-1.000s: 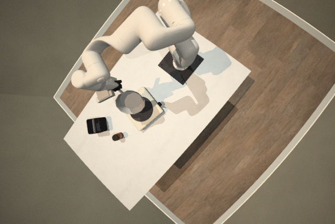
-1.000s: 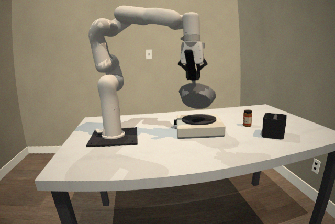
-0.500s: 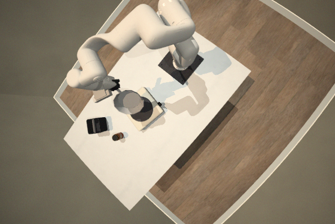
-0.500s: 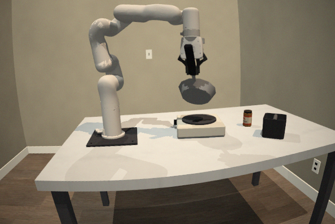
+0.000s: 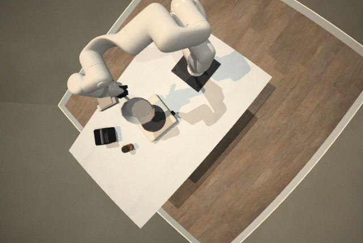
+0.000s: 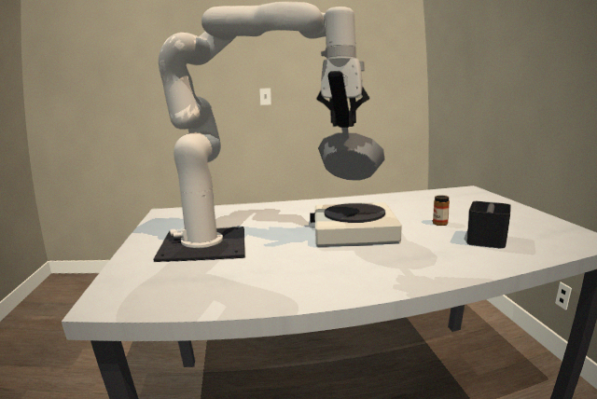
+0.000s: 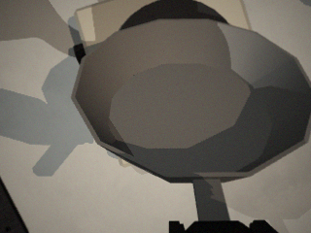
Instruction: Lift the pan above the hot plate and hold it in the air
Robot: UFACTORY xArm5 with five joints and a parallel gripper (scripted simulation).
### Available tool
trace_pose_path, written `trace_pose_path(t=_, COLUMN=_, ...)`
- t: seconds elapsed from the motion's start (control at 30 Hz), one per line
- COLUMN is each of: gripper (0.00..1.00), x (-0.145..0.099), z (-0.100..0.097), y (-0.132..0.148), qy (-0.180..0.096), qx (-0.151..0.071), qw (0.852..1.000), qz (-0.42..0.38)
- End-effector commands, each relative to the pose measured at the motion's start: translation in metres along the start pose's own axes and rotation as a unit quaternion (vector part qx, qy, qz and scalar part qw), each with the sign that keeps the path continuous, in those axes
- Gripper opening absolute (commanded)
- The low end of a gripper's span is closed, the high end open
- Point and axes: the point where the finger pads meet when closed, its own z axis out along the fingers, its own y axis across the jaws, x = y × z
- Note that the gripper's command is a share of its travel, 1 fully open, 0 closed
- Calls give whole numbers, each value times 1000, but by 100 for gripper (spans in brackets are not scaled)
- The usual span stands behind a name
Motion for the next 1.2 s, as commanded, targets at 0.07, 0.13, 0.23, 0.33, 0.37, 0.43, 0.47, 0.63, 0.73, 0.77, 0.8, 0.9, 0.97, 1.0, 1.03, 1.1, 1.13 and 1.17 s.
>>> trace_pose_path(t=0.07, gripper=0, x=0, z=-9, y=1, qy=0, qx=-3, qw=1000, qz=0)
trace_pose_path(t=0.13, gripper=0, x=0, z=-11, y=1, qy=0, qx=-3, qw=1000, qz=0)
trace_pose_path(t=0.23, gripper=0, x=0, z=-14, y=1, qy=0, qx=-3, qw=1000, qz=0)
trace_pose_path(t=0.33, gripper=0, x=0, z=-16, y=1, qy=0, qx=-3, qw=1000, qz=0)
trace_pose_path(t=0.37, gripper=0, x=0, z=-16, y=1, qy=0, qx=-3, qw=1000, qz=0)
trace_pose_path(t=0.43, gripper=0, x=0, z=-17, y=1, qy=0, qx=-3, qw=1000, qz=0)
trace_pose_path(t=0.47, gripper=0, x=0, z=-18, y=1, qy=0, qx=-3, qw=1000, qz=0)
trace_pose_path(t=0.63, gripper=0, x=0, z=-22, y=1, qy=0, qx=-3, qw=1000, qz=0)
trace_pose_path(t=0.73, gripper=0, x=0, z=-24, y=1, qy=0, qx=-3, qw=1000, qz=0)
trace_pose_path(t=0.77, gripper=0, x=0, z=-24, y=1, qy=0, qx=-3, qw=1000, qz=0)
trace_pose_path(t=0.8, gripper=0, x=0, z=-25, y=1, qy=0, qx=-3, qw=1000, qz=0)
trace_pose_path(t=0.9, gripper=0, x=0, z=-27, y=1, qy=0, qx=-3, qw=1000, qz=0)
trace_pose_path(t=0.97, gripper=0, x=0, z=-27, y=1, qy=0, qx=-3, qw=1000, qz=0)
trace_pose_path(t=1.0, gripper=0, x=0, z=-27, y=1, qy=0, qx=-3, qw=1000, qz=0)
trace_pose_path(t=1.03, gripper=0, x=0, z=-28, y=0, qy=0, qx=-3, qw=1000, qz=0)
trace_pose_path(t=1.1, gripper=0, x=0, z=-28, y=0, qy=0, qx=-3, qw=1000, qz=0)
trace_pose_path(t=1.13, gripper=0, x=0, z=-29, y=0, qy=0, qx=-3, qw=1000, qz=0)
trace_pose_path(t=1.17, gripper=0, x=0, z=-29, y=0, qy=0, qx=-3, qw=1000, qz=0)
